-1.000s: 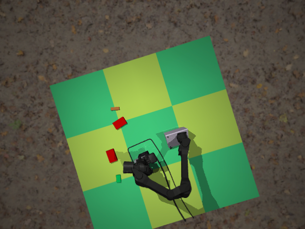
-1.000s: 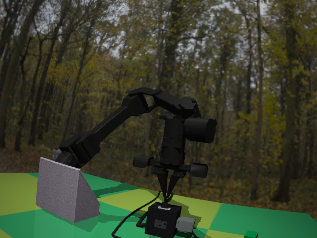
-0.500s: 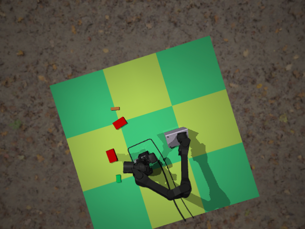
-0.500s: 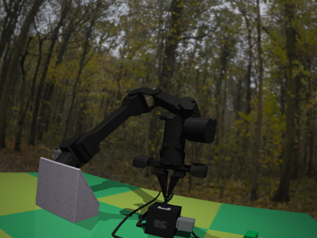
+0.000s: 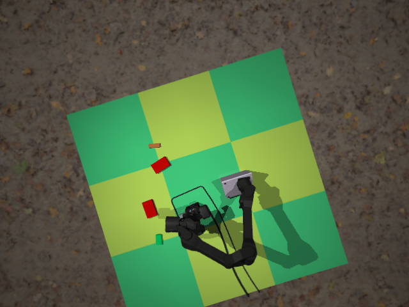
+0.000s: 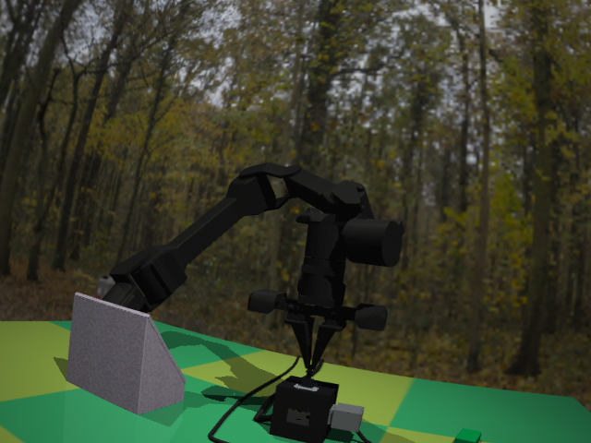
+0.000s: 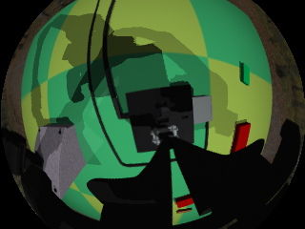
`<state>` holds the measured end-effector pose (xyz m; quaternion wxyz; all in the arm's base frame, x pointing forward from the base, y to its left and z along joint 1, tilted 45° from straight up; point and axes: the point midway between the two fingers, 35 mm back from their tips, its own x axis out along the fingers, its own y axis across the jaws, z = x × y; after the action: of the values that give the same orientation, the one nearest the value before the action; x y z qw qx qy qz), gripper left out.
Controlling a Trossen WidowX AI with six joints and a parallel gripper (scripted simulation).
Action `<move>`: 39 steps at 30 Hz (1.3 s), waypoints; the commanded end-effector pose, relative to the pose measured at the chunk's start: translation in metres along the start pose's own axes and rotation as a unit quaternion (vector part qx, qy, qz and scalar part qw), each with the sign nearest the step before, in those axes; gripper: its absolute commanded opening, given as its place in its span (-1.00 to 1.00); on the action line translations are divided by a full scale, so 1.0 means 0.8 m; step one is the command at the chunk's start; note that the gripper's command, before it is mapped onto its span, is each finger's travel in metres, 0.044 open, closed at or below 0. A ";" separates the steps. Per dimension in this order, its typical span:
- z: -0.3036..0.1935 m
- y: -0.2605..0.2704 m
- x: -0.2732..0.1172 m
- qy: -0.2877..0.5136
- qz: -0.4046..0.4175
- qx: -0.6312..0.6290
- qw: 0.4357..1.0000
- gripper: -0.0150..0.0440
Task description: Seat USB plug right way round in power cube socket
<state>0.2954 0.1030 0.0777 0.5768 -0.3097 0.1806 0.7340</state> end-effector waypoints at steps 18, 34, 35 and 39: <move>0.001 0.000 0.003 -0.002 0.002 -0.001 1.000 -0.49; 0.000 0.000 0.000 0.000 -0.001 0.000 1.000 -0.17; 0.000 0.000 0.000 0.000 -0.001 0.000 1.000 -0.17; 0.000 0.000 0.000 0.000 -0.001 0.000 1.000 -0.17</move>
<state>0.2956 0.1033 0.0776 0.5774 -0.3104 0.1796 0.7335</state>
